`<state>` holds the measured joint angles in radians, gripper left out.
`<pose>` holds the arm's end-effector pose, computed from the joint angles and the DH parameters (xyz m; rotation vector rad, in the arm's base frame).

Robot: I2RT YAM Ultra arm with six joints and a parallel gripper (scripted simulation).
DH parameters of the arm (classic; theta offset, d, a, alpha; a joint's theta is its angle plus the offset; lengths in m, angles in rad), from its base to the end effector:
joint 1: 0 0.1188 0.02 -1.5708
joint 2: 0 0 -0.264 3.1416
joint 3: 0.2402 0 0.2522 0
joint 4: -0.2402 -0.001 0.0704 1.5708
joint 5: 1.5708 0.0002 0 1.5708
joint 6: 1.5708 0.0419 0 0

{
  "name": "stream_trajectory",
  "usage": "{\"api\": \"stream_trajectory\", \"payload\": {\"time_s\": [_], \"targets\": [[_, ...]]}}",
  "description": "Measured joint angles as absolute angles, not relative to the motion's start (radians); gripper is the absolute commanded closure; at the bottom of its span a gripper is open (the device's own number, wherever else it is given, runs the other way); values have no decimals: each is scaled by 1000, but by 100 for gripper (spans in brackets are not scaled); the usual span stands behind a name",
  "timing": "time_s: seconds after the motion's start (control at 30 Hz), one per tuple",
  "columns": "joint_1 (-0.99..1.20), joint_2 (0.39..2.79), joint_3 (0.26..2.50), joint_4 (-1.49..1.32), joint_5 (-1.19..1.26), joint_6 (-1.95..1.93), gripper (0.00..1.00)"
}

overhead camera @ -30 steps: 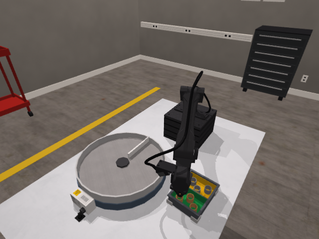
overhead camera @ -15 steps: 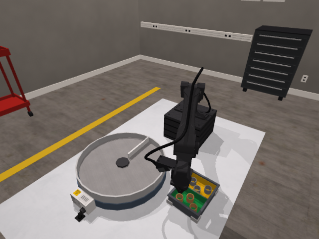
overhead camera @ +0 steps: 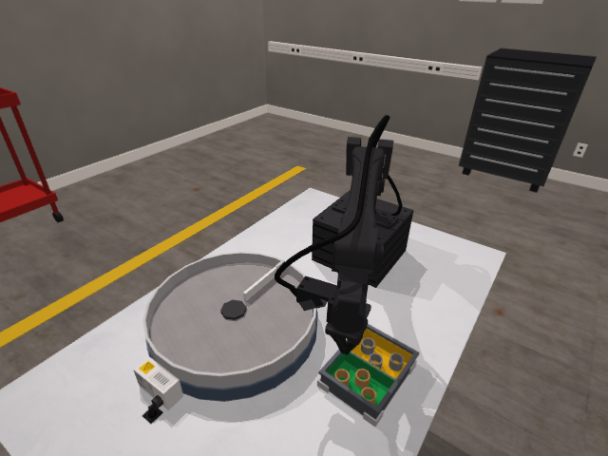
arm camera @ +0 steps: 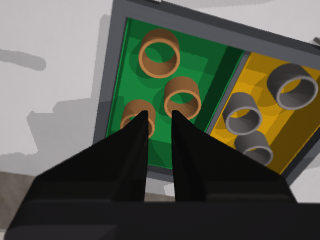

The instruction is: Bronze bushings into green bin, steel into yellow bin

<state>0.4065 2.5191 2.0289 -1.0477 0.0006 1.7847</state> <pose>0.4426 0.1916 0.0981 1.9875 2.4124 0.0453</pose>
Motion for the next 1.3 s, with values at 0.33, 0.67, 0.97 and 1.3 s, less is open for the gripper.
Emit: {"api": "stream_trajectory", "payload": {"time_s": [0.33,0.67,0.97,1.3], "targets": [[406,2519,2032,-1081,1,1785,87],[406,2519,2032,-1084,1,1785,87],[406,2519,2032,-1084,1,1785,87],[406,2519,2032,-1084,1,1785,87]]}}
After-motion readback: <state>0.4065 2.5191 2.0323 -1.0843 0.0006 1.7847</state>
